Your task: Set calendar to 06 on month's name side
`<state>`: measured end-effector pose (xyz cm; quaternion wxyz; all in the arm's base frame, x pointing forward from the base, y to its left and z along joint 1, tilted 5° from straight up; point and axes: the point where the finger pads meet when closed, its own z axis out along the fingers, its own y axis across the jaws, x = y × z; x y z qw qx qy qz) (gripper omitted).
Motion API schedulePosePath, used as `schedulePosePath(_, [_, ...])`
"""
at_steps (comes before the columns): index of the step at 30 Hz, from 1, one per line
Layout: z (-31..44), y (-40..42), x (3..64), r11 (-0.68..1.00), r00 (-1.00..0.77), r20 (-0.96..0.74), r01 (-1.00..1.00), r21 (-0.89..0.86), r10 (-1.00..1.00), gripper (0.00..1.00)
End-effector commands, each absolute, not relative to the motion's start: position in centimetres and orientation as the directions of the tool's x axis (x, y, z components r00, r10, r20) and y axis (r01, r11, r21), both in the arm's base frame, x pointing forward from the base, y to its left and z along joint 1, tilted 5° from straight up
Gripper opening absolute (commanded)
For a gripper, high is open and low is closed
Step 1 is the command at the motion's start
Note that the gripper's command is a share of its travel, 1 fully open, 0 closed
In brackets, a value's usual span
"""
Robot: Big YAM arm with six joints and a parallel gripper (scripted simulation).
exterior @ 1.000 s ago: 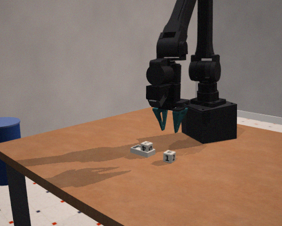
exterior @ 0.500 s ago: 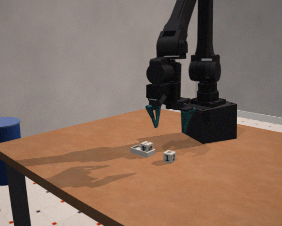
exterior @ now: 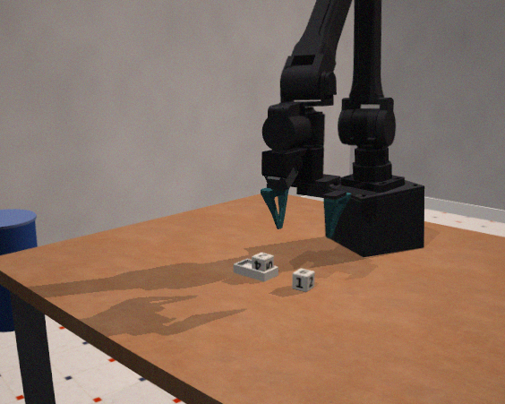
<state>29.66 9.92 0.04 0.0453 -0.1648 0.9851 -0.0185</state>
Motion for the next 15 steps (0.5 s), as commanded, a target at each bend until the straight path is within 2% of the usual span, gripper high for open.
schedulePosePath(1, [-0.13, 11.06, 31.16, 0.946, -0.94, -0.111, -0.319, -0.051, -0.323, 1.0])
schedulePosePath(4, [-0.4, 11.05, 31.09, 0.947, -0.941, -0.109, -0.317, -0.051, -0.321, 1.0])
schedulePosePath(5, [-0.41, 11.05, 31.08, 0.947, -0.941, -0.109, -0.317, -0.051, -0.321, 0.45])
schedulePosePath(15, [-0.42, 11.04, 31.06, 0.947, -0.941, -0.108, -0.317, -0.051, -0.321, 0.45])
